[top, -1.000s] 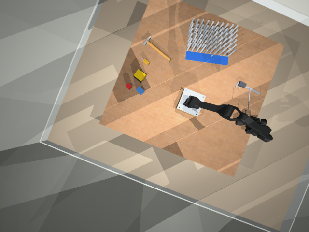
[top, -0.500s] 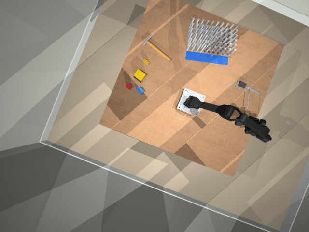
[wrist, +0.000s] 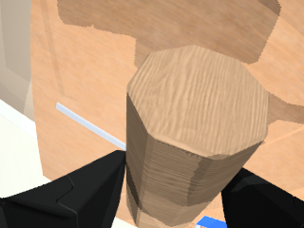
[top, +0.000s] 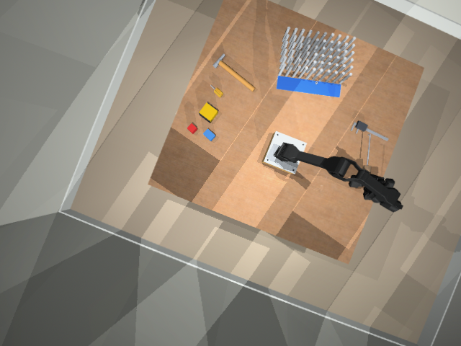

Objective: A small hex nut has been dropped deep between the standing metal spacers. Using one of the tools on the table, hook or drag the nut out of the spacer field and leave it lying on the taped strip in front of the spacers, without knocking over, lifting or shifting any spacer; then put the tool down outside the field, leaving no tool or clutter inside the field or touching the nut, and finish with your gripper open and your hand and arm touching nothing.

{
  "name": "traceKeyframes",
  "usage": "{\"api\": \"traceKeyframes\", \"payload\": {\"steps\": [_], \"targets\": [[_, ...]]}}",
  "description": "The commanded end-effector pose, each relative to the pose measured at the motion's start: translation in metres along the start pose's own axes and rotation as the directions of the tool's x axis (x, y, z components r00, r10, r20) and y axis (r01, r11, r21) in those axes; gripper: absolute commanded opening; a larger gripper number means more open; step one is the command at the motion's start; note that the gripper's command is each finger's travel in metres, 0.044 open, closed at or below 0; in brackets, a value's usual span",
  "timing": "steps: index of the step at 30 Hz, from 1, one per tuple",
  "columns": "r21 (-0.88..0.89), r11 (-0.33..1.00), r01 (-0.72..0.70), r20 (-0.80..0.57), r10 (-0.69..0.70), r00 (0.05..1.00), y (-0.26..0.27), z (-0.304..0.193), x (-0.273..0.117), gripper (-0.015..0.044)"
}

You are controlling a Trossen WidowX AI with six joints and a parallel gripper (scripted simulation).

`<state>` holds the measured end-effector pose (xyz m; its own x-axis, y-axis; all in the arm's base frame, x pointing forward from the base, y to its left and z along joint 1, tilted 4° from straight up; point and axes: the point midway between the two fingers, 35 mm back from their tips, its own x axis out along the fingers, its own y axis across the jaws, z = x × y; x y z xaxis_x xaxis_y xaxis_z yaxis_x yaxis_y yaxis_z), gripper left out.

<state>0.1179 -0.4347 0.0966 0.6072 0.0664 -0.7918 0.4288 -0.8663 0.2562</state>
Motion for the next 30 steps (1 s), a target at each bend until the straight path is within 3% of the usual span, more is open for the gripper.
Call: {"api": "traceKeyframes", "payload": {"steps": [1,30], "targets": [[-0.004,1.0,-0.003,-0.007,0.003,1.0,-0.001,0.002,0.005,0.0],[-0.005,1.0,-0.003,-0.007,0.003,1.0,-0.006,0.019,0.029,0.0]]}}
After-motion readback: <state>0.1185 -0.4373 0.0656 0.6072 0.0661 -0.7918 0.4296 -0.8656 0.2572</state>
